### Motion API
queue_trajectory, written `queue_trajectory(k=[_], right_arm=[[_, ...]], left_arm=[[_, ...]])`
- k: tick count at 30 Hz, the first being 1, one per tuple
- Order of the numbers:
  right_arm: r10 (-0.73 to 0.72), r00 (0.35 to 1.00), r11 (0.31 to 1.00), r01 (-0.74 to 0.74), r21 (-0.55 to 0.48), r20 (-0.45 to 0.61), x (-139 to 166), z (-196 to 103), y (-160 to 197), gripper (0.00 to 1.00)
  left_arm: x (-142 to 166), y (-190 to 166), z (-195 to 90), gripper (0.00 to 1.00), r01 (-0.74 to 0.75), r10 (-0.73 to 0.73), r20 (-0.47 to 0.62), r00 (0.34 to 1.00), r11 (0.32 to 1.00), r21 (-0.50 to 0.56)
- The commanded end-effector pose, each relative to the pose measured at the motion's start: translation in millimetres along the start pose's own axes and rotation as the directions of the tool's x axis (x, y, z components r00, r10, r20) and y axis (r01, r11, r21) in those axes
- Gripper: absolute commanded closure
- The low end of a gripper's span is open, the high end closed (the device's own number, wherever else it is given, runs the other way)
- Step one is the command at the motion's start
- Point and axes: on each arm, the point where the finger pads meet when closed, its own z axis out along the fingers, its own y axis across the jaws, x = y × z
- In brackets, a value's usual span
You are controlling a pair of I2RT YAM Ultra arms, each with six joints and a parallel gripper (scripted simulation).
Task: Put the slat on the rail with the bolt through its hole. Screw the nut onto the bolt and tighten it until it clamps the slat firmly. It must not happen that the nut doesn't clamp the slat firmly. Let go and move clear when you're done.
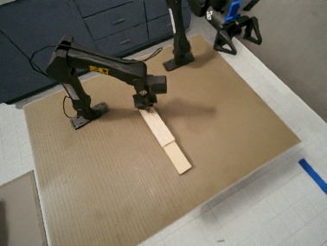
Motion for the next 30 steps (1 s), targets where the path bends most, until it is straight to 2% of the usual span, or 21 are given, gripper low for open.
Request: queue_trajectory(k=[1,30], right_arm=[[-0.005,1.0,1.0,0.005,-0.001,0.003,-4,6,-1,0.88],[-0.005,1.0,1.0,0.005,-0.001,0.003,-4,23,0,0.88]], left_arm=[[-5,0,-4,0.0,-0.002,0.002,0.016,1.0,1.0,0.003],[-5,0,-4,0.0,-0.002,0.002,0.016,1.0,1.0,0.003]])
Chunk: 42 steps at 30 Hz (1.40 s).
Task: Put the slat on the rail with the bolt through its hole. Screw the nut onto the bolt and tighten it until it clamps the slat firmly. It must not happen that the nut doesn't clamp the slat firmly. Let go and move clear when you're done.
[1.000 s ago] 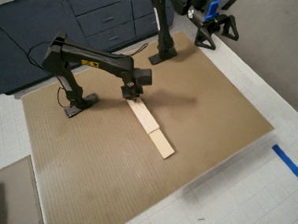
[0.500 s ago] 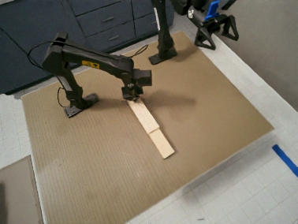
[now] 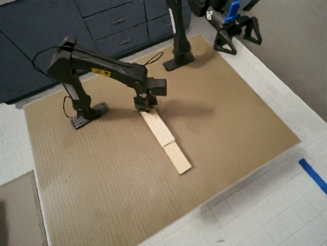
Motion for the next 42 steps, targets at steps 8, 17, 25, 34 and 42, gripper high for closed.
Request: queue_trajectory(k=[8,17,25,34,42], right_arm=[[-0.003,1.0,1.0,0.003,-0.005,0.004,-4.2,11.0,0.3,0.88],[0.005,1.0,1.0,-0.005,-0.002,0.003,-4.3,11.4,1.1,0.88],[0.01,1.0,1.0,-0.01,-0.014,0.006,-5.2,11.1,4.8,0.88],[0.015,1.0,1.0,-0.015,-0.014,0.006,-5.2,10.7,5.3,0.88],[0.012,1.0,1.0,-0.012,-0.003,0.004,-4.4,7.3,1.7,0.88]], left_arm=[[-5.2,0.1,-3.6,0.0,-0.002,0.002,0.016,1.0,1.0,0.003],[-5.2,0.1,-3.6,0.0,-0.002,0.002,0.016,1.0,1.0,0.003],[-5.2,0.1,-3.6,0.0,-0.002,0.002,0.016,1.0,1.0,0.003],[-5.2,0.1,-3.6,0.0,-0.002,0.002,0.016,1.0,1.0,0.003],[-5.2,0.1,-3.6,0.0,-0.002,0.002,0.016,1.0,1.0,0.003]])
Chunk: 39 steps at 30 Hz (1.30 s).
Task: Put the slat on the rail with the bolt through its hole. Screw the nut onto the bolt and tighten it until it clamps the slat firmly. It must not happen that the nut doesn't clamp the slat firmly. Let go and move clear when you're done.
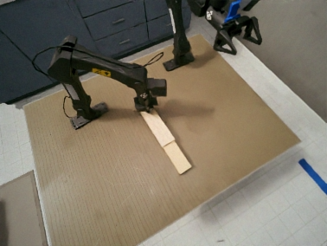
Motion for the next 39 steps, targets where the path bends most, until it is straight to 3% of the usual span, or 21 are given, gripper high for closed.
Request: queue_trajectory(k=[1,30,39], right_arm=[[-0.004,1.0,1.0,0.004,-0.009,0.006,-4.6,5.0,2.6,0.88],[0.002,1.0,1.0,-0.002,-0.011,0.009,-5.2,2.0,3.2,0.88],[0.169,0.986,0.985,-0.169,-0.016,0.011,-6.1,2.0,4.0,0.88]], left_arm=[[-5.2,0.1,-3.6,0.0,-0.002,0.002,0.016,1.0,1.0,0.003],[-5.2,0.1,-3.6,0.0,-0.002,0.002,0.016,1.0,1.0,0.003],[-5.2,0.1,-3.6,0.0,-0.002,0.002,0.016,1.0,1.0,0.003]])
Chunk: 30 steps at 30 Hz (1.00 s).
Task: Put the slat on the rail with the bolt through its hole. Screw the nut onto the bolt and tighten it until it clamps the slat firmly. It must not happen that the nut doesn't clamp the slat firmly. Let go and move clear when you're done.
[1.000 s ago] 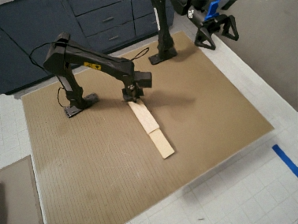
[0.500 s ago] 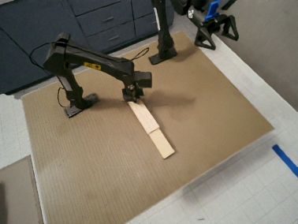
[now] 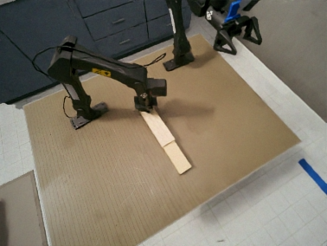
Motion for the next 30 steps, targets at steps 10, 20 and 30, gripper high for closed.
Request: queue_trajectory(k=[10,20,30], right_arm=[[0.23,0.973,0.973,-0.23,-0.019,0.008,-5.7,2.0,5.1,0.88],[0.418,0.908,0.908,-0.418,-0.025,0.003,-5.9,2.0,6.3,0.88],[0.557,0.83,0.83,-0.557,-0.025,-0.001,-5.9,2.0,6.3,0.88]], left_arm=[[-5.2,0.1,-3.6,0.0,-0.002,0.002,0.016,1.0,1.0,0.003],[-5.2,0.1,-3.6,0.0,-0.002,0.002,0.016,1.0,1.0,0.003],[-5.2,0.1,-3.6,0.0,-0.002,0.002,0.016,1.0,1.0,0.003]])
